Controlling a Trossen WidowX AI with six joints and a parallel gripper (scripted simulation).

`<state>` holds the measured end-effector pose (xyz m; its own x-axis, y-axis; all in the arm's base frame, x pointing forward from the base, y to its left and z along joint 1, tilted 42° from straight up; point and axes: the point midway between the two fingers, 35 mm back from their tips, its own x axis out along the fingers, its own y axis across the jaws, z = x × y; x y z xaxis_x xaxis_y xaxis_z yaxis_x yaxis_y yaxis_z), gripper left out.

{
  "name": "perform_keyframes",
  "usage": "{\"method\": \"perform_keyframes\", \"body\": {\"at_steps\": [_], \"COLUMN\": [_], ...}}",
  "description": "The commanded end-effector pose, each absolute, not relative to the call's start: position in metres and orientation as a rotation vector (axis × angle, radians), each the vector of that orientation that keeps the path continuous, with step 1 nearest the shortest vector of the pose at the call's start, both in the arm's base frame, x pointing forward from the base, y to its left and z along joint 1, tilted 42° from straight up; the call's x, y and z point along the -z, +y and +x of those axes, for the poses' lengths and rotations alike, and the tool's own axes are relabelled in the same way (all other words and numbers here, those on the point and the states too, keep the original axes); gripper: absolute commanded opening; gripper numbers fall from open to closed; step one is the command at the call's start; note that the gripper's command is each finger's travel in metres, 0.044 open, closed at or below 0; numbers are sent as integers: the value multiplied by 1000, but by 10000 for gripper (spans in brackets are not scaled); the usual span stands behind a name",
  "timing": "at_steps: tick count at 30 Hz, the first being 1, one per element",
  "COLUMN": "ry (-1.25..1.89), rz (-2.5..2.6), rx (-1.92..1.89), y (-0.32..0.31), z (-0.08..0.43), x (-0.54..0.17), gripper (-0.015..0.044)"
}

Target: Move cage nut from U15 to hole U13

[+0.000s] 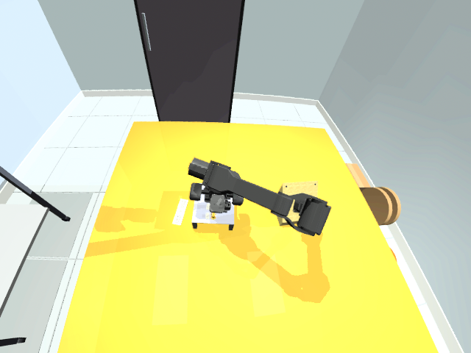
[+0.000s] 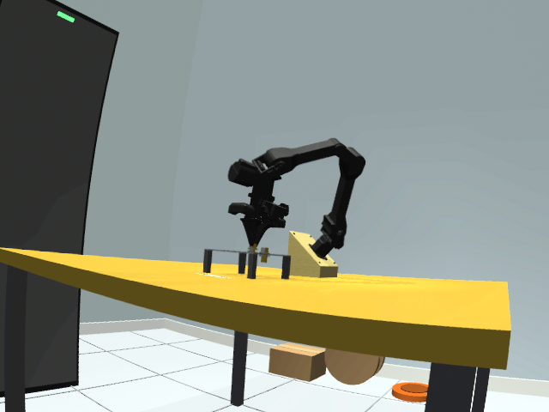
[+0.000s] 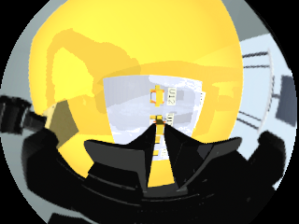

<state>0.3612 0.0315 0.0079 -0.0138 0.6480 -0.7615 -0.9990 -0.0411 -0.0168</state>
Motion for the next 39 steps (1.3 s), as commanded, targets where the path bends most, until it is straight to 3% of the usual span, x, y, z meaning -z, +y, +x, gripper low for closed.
{"method": "perform_keyframes", "body": {"at_steps": [1, 39], "ry": [646, 633], "rz": [-706, -712], "rx": [-1483, -1454], "y": [32, 32], "z": [361, 360], "x": [-10, -9], "gripper": [29, 29]}}
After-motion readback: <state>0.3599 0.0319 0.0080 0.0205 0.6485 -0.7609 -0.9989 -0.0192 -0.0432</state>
